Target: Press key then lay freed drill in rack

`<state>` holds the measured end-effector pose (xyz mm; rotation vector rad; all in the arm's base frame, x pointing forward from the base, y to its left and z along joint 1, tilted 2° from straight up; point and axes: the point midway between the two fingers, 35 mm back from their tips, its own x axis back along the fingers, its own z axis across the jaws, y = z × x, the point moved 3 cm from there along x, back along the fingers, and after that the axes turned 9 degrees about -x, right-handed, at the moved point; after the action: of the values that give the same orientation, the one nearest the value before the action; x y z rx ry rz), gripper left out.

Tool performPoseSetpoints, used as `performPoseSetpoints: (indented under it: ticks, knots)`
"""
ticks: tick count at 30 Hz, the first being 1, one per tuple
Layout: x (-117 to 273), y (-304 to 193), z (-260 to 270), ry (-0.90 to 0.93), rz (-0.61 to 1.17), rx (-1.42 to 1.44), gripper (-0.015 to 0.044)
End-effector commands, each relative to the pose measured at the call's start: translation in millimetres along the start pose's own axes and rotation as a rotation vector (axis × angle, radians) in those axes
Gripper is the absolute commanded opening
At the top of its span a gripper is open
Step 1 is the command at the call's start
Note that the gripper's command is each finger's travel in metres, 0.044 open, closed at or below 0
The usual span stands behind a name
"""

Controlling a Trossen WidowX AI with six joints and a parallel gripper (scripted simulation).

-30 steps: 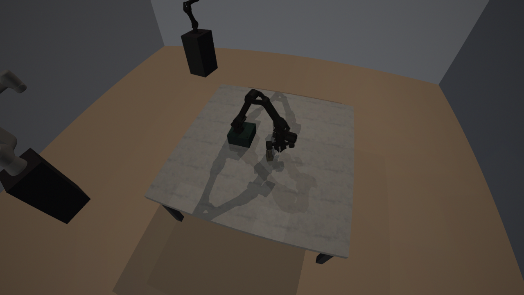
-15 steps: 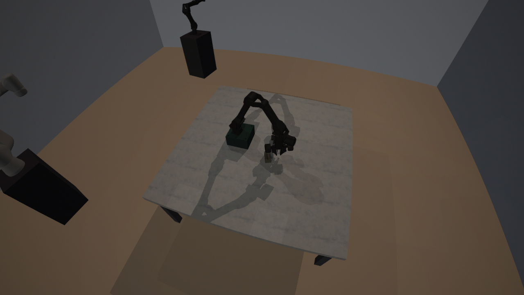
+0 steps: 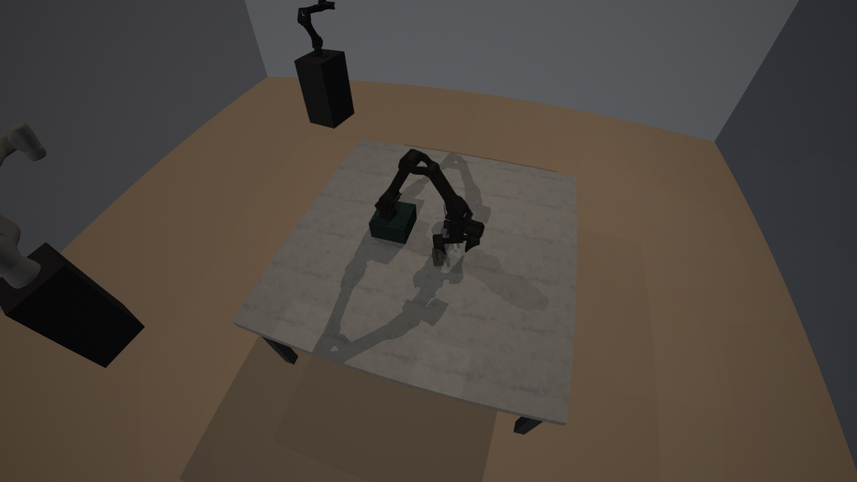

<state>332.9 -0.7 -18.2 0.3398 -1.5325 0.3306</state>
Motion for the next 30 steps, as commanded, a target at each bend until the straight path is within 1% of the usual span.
performPoseSetpoints:
  ticks: [1,17,30]
  knots:
    - [-0.9,2.6,0.5,0.001,0.002,-0.003,0.044]
    - [-3.8,11.3,1.7,0.002,0.002,-0.003,0.044]
    - [-2.9,9.6,0.3,-0.001,0.001,0.001,0.0099]
